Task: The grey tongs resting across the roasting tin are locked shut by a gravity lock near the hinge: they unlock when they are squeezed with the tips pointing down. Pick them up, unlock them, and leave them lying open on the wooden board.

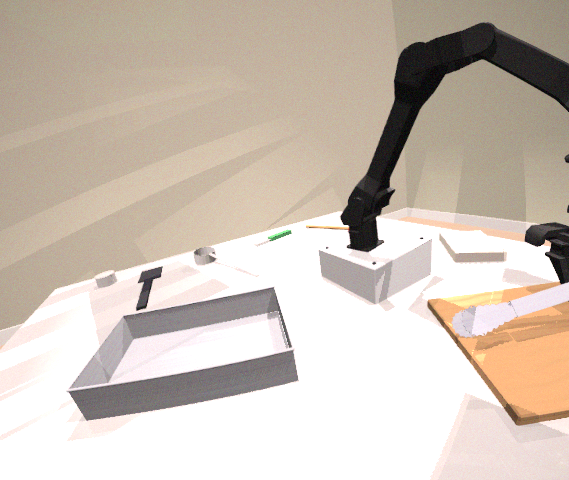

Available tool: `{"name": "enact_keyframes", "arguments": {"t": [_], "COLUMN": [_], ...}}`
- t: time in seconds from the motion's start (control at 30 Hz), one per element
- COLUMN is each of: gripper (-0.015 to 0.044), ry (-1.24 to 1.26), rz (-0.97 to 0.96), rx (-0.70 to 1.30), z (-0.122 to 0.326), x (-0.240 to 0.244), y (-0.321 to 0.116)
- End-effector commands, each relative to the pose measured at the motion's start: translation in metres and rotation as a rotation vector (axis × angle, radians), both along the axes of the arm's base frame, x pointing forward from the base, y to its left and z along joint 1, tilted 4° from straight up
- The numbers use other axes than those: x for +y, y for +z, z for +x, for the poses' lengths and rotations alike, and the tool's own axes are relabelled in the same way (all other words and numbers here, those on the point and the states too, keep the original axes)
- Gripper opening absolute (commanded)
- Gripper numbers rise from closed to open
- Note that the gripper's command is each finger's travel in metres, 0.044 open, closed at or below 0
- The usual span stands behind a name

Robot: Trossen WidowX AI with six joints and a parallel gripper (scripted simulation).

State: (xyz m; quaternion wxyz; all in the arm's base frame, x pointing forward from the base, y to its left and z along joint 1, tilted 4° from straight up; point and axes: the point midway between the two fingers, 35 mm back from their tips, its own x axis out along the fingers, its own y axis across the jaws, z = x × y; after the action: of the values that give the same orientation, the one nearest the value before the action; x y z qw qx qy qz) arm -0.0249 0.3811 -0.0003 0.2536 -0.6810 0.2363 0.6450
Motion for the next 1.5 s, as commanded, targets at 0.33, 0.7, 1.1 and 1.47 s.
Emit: {"name": "enact_keyframes", "arguments": {"t": [0.33, 0.7, 1.1, 1.47], "gripper": [0.044, 0.044, 0.044, 0.044], "ry": [0.0, 0.003, 0.006, 0.015], "rz": [0.0, -0.005, -0.007, 0.003], "rx": [-0.001, 0.005, 0.006, 0.011], "z": [0.0, -0.083, -0.103, -0.103], "x": [0.0, -0.08, -0.114, -0.113], "y": [0.0, 0.059, 0.082, 0.127]}}
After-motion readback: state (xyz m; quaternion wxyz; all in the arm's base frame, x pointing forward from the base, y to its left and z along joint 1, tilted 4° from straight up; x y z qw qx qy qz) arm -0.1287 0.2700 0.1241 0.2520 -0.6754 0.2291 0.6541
